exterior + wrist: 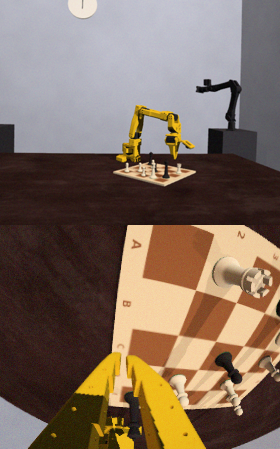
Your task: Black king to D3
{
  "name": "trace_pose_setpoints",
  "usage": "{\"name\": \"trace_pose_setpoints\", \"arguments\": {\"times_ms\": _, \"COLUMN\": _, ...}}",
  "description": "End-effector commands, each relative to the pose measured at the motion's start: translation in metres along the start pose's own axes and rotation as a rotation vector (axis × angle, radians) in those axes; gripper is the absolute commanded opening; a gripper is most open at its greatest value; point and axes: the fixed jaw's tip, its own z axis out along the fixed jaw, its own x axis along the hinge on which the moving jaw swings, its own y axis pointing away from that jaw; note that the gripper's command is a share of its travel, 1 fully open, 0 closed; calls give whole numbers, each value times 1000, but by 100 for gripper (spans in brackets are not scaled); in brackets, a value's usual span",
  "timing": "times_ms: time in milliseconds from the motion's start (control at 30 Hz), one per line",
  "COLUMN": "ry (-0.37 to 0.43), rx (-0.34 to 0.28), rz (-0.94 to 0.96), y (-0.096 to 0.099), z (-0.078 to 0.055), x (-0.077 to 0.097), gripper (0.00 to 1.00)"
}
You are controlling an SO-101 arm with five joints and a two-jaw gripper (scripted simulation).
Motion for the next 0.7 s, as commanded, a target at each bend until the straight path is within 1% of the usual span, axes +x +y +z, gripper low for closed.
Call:
{"name": "trace_pose_setpoints", "arguments": {"times_ms": 0, "ry": 14, "rx": -2, "rz": -6, "y": 2, "z": 11, "x": 1, "gripper": 0}}
{"name": "trace_pose_setpoints", "arguments": {"times_ms": 400, "ry": 14, "rx": -2, "rz": -6, "y": 2, "z": 13, "x": 2, "gripper": 0}}
{"name": "trace_pose_setpoints", "arguments": {"times_ms": 667, "ry": 15, "rx": -2, "rz": -7, "y": 2, "z": 18, "x": 6, "gripper": 0}}
